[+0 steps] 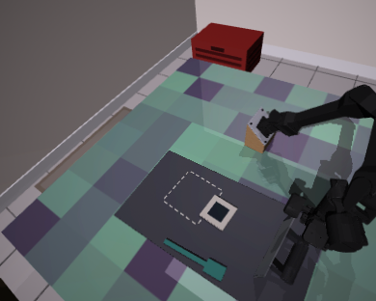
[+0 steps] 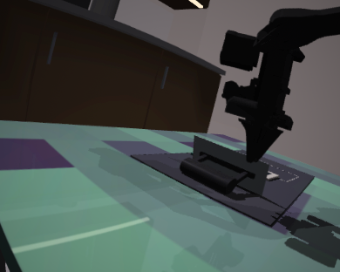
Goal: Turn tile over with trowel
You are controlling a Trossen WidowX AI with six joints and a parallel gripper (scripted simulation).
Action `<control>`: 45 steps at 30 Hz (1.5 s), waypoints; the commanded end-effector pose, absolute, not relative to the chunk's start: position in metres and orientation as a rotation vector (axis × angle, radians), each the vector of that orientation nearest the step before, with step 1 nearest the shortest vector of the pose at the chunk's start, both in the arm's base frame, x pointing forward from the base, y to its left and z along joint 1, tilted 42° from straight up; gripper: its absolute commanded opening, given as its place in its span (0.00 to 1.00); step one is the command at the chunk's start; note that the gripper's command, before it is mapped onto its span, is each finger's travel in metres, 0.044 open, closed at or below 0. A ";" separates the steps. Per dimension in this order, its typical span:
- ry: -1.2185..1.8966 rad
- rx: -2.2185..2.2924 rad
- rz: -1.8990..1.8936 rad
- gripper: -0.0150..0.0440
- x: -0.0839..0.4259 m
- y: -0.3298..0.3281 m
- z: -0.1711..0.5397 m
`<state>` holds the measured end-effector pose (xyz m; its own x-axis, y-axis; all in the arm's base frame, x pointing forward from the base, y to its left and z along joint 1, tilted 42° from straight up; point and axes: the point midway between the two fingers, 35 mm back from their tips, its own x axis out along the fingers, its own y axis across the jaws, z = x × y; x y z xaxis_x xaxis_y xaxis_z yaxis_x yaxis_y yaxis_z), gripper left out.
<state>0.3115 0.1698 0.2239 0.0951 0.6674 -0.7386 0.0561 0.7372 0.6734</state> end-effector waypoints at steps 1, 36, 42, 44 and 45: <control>1.422 0.636 0.502 0.42 0.312 0.167 0.217; 1.425 0.633 0.498 0.42 0.309 0.127 0.164; 1.425 0.633 0.497 0.42 0.309 0.115 0.153; 1.426 0.633 0.497 0.42 0.308 0.111 0.150; 1.426 0.633 0.497 0.42 0.308 0.109 0.148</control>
